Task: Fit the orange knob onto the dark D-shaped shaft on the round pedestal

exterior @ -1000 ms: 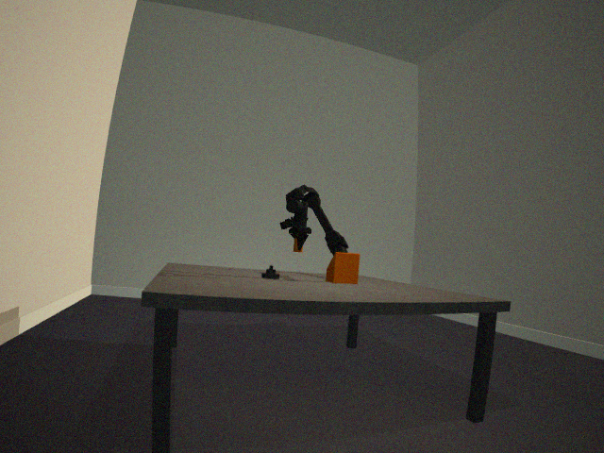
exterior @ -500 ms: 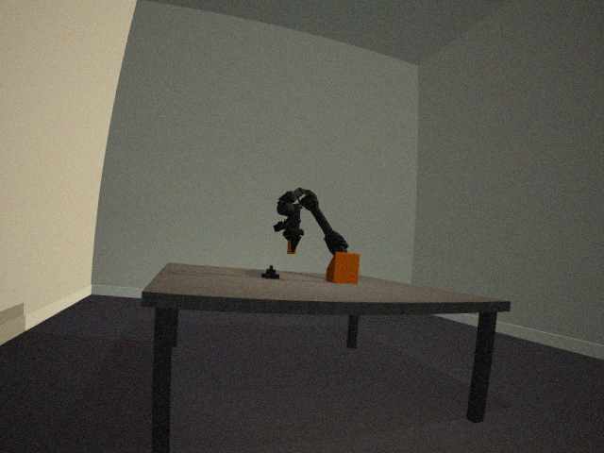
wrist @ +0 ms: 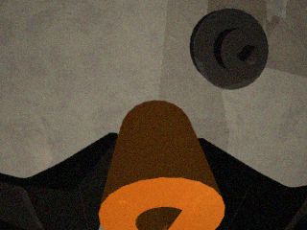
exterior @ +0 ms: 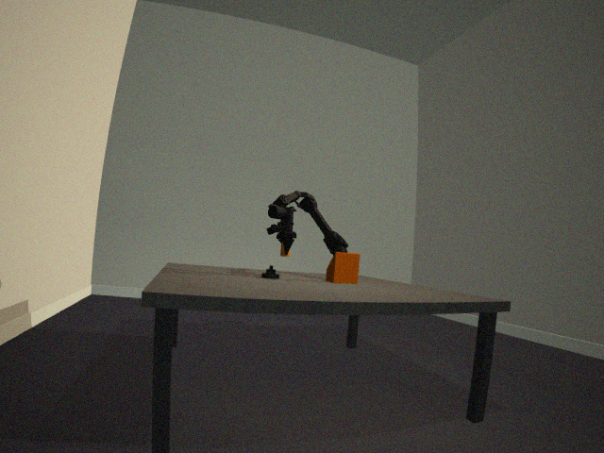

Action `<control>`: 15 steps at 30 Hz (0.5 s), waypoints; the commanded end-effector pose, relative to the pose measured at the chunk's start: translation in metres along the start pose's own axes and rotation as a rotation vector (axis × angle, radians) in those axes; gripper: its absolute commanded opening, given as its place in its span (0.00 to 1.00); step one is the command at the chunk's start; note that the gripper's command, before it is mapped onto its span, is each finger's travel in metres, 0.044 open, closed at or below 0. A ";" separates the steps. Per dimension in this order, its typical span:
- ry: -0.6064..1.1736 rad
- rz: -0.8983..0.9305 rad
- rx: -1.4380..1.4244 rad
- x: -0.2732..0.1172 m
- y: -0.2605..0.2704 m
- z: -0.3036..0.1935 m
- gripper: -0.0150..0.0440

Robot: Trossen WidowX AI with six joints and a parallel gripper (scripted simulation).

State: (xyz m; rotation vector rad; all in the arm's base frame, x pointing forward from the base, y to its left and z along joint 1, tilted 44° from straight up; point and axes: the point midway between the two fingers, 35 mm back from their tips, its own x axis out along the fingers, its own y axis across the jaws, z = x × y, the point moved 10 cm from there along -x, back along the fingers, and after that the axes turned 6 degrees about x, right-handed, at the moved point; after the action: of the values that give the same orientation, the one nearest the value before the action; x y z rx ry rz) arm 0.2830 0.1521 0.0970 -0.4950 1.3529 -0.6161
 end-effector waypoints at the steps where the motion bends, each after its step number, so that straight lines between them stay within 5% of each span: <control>1: -0.020 0.010 0.000 -0.002 -0.008 0.010 0.25; 15: -0.027 -0.002 -0.008 0.011 -0.039 0.035 0.25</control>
State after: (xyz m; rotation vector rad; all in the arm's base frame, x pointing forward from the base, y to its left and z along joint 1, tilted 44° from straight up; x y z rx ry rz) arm 0.3079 0.1188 0.1123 -0.5096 1.3493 -0.6126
